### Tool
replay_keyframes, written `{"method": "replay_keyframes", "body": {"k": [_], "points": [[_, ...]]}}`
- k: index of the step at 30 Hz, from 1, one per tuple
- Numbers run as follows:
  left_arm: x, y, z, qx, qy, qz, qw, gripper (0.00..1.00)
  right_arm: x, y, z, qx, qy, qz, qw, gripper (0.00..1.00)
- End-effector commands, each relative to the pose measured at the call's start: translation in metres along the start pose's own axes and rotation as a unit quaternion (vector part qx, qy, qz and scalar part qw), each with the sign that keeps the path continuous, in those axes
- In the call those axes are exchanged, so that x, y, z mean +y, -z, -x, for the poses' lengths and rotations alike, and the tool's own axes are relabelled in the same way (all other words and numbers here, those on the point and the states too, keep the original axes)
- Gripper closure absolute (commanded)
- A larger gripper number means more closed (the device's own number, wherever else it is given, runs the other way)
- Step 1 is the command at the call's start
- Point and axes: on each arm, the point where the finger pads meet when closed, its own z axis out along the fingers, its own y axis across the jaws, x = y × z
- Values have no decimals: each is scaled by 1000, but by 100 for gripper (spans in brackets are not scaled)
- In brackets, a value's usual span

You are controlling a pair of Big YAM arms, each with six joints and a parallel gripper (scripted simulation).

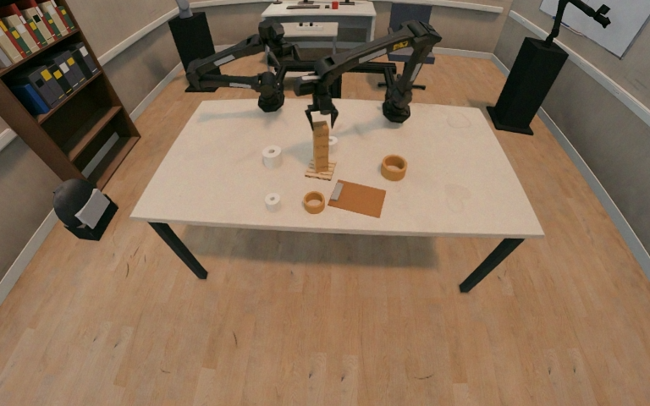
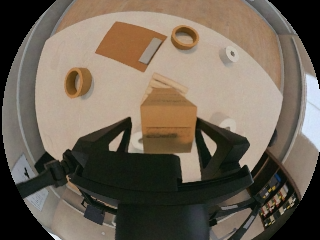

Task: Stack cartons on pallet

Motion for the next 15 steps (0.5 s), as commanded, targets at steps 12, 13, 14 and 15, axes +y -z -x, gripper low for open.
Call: {"method": "replay_keyframes", "body": {"k": [12,13,14,15], "points": [[-18,83,9,-5,11,-22,1000,17,0,-1,4,1,-1,-1,1000,0],[-18,95,8,-4,12,-22,1000,17,0,-1,4,1,-1,-1,1000,0],[-22,93,1,-2,4,-12,1000,17,0,-1,4,1,-1,-1,1000,0],[-23,99,-1,-2,1,-8,1000,17,0,-1,4,1,-1,-1,1000,0]]}}
